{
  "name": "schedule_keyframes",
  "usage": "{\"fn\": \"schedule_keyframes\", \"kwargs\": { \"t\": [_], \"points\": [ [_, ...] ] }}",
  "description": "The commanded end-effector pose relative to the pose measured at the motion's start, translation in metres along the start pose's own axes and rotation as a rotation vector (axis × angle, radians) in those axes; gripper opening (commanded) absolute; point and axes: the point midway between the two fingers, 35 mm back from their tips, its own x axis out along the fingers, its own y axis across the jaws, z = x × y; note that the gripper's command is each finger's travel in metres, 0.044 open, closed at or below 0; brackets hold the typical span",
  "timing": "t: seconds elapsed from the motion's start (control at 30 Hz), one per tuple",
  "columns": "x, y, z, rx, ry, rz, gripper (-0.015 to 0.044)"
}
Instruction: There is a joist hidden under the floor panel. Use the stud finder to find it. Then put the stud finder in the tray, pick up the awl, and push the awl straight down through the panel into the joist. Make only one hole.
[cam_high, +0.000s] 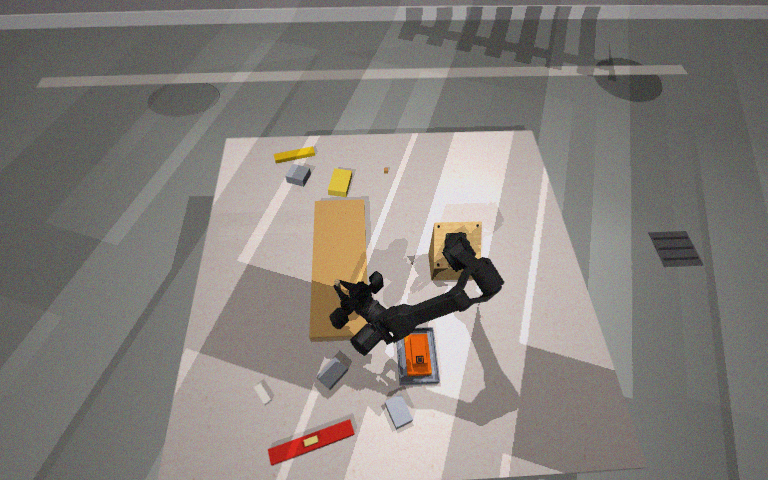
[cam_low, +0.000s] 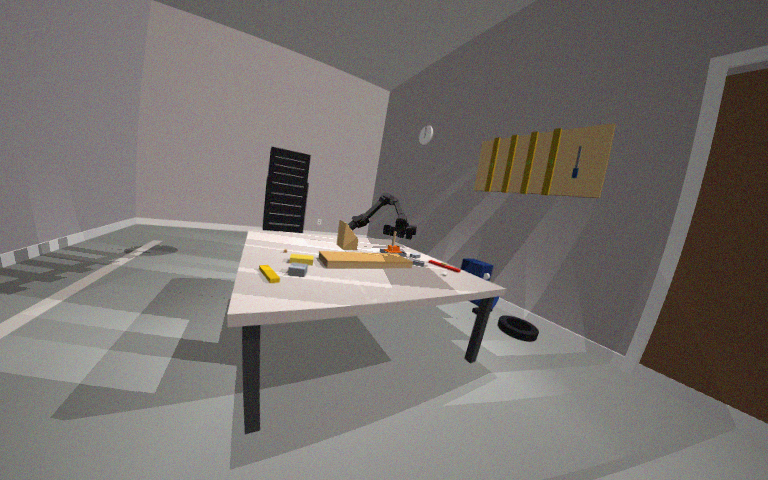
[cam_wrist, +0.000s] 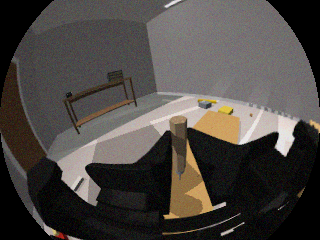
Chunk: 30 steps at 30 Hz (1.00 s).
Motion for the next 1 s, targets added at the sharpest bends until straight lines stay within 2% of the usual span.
{"fn": "schedule_keyframes", "kwargs": {
  "t": [0.0, 0.97],
  "points": [
    [0.001, 0.0, -0.003, 0.007, -0.012, -0.001, 0.0],
    [0.005, 0.0, -0.038, 0.007, -0.011, -0.002, 0.0]
  ]
}}
